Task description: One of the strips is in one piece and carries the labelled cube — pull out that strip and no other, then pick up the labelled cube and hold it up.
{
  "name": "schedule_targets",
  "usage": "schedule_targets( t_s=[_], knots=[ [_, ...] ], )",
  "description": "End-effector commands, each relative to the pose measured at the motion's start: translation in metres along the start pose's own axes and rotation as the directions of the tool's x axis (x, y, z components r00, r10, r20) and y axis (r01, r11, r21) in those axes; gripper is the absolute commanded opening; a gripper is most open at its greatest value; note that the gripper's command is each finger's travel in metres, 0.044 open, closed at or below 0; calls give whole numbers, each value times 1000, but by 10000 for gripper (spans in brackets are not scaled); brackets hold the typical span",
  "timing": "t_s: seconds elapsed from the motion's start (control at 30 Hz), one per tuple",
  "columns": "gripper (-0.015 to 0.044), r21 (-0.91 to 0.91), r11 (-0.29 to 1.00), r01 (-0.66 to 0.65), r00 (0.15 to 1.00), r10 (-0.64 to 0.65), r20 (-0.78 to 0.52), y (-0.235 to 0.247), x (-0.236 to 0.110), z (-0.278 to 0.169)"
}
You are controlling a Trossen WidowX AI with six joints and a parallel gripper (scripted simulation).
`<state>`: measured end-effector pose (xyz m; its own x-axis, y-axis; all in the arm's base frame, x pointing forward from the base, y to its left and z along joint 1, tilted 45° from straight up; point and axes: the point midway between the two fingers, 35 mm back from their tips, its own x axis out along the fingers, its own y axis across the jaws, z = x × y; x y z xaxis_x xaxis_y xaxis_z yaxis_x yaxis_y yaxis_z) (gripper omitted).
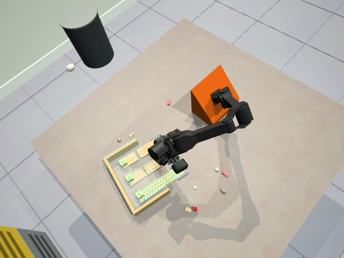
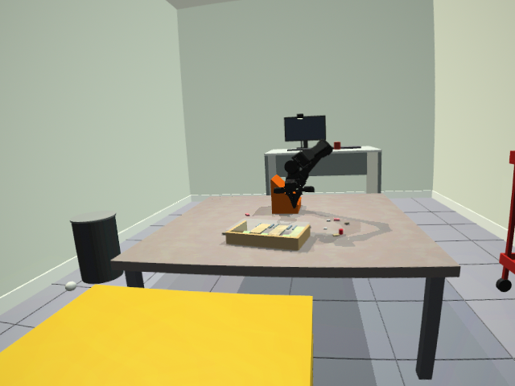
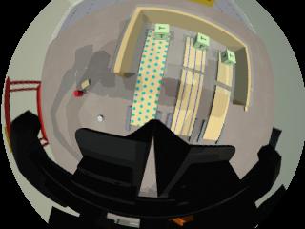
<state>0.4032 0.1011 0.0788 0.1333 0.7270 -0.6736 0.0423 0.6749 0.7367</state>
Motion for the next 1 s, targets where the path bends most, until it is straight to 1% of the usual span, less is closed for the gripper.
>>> schedule_targets(
  t_s=[0.0, 0.33, 0.97],
  knots=[
    [0, 8, 999, 49, 973, -46, -224, 33, 30, -15],
    [0, 8, 999, 49, 973, -46, -224, 31, 32, -14],
    [0, 8, 999, 50, 973, -47, -224, 29, 63, -20]
  ],
)
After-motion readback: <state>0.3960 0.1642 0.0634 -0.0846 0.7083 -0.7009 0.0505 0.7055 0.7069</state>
